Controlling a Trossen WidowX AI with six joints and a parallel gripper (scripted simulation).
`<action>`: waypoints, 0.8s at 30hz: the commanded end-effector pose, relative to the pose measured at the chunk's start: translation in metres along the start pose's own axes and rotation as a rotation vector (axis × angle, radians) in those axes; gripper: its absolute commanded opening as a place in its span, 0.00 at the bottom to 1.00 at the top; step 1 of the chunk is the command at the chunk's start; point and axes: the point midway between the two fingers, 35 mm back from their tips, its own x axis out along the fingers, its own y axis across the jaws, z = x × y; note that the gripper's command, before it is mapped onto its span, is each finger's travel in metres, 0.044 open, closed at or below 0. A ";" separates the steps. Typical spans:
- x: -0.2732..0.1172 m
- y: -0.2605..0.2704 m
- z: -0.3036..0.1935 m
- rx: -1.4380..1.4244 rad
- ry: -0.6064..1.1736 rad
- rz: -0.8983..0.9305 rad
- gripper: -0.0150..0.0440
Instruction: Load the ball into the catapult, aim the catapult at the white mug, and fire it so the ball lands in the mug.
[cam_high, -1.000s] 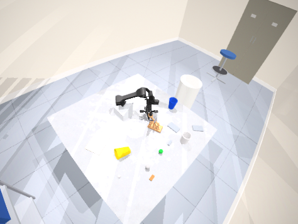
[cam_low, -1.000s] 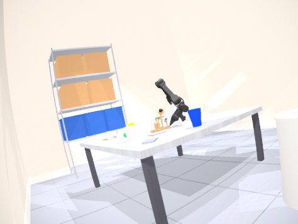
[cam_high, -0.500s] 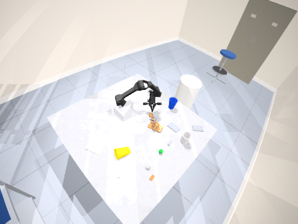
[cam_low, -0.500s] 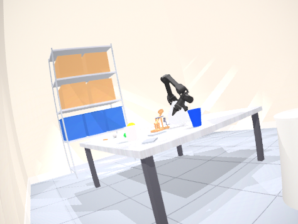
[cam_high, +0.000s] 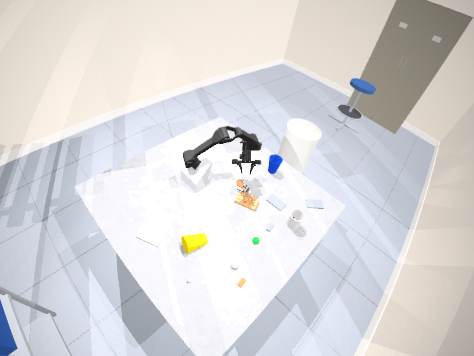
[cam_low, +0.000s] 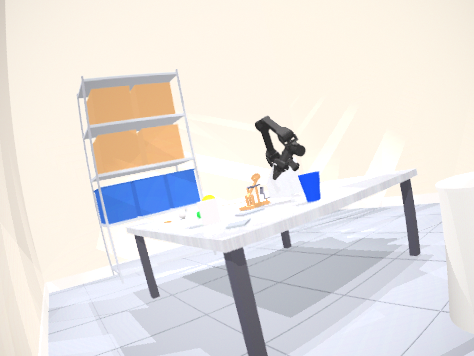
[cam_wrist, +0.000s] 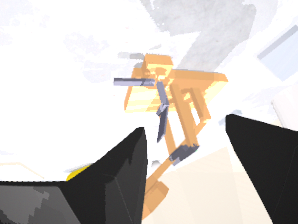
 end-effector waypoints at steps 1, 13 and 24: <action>0.000 -0.019 -0.006 0.133 -0.067 0.003 0.83; 0.003 -0.073 -0.029 0.496 -0.240 0.013 1.00; 0.010 -0.127 -0.068 0.842 -0.396 0.011 1.00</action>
